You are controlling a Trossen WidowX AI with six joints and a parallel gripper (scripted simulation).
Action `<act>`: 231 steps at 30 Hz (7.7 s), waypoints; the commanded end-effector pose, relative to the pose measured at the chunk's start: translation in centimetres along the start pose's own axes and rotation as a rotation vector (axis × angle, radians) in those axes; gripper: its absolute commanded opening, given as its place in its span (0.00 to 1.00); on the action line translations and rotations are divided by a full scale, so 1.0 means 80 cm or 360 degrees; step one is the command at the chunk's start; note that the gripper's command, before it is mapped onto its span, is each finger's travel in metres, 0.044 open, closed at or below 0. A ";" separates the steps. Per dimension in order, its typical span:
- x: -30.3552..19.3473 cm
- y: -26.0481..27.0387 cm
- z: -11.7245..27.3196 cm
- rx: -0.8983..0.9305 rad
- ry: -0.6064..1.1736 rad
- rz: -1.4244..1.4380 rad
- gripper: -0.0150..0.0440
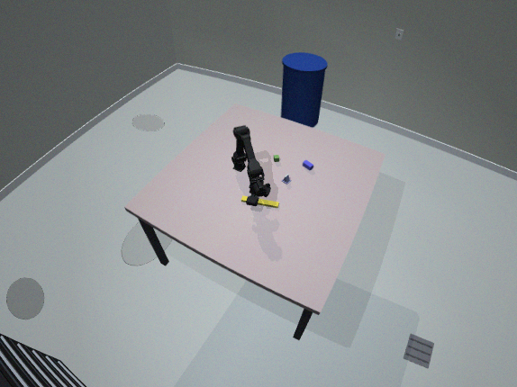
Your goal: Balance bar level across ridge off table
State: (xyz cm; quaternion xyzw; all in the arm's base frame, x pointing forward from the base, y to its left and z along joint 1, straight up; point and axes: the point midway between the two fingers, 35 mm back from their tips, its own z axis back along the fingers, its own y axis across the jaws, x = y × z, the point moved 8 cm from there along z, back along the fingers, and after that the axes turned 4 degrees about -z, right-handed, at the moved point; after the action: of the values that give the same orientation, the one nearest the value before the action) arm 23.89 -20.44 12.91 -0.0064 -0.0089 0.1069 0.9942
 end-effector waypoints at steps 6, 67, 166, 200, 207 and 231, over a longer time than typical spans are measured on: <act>0.002 -0.003 0.025 -0.0005 -0.0002 0.0002 0.25; 0.088 0.109 0.123 0.0003 -0.0007 -0.0332 0.25; 0.137 0.291 0.071 0.0024 -0.0007 -0.0766 0.25; 0.137 0.291 0.068 0.0024 -0.0007 -0.0766 0.25; 0.137 0.291 0.067 0.0024 -0.0007 -0.0766 0.25; 0.137 0.291 0.064 0.0024 -0.0007 -0.0766 0.25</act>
State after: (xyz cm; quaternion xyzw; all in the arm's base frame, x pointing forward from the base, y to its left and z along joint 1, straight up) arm 29.53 4.67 17.97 0.0036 -0.0110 -0.1309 0.9913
